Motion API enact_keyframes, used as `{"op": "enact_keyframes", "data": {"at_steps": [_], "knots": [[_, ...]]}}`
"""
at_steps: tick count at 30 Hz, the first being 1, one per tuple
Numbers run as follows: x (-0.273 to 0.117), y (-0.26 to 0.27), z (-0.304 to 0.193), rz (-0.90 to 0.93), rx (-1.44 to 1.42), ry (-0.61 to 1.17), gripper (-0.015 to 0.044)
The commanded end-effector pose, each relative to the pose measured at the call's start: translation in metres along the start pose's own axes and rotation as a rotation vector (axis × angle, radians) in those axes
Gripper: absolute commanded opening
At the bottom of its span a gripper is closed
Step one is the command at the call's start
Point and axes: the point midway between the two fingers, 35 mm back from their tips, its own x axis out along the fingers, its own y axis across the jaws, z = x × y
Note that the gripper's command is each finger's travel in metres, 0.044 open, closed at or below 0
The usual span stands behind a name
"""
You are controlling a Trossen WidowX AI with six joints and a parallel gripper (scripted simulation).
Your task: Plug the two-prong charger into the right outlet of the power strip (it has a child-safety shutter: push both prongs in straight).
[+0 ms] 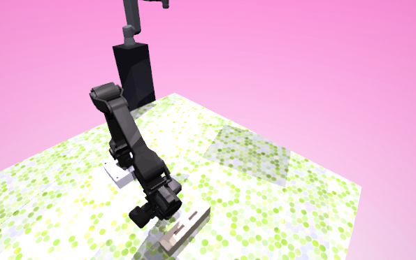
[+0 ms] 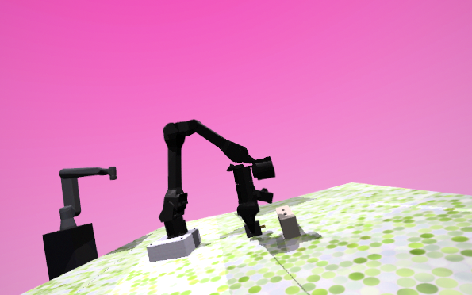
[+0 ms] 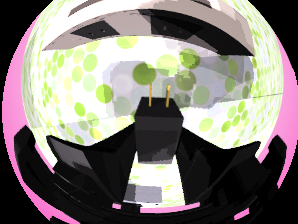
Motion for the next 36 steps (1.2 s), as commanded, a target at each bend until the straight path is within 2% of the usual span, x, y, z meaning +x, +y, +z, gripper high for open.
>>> {"op": "enact_keyframes", "data": {"at_steps": [1,36], "knots": [[0.001,-0.001,0.005,0.004,0.012,0.005,0.0000],[0.001,-0.006,0.037,0.007,0.055,0.003,0.0000]]}}
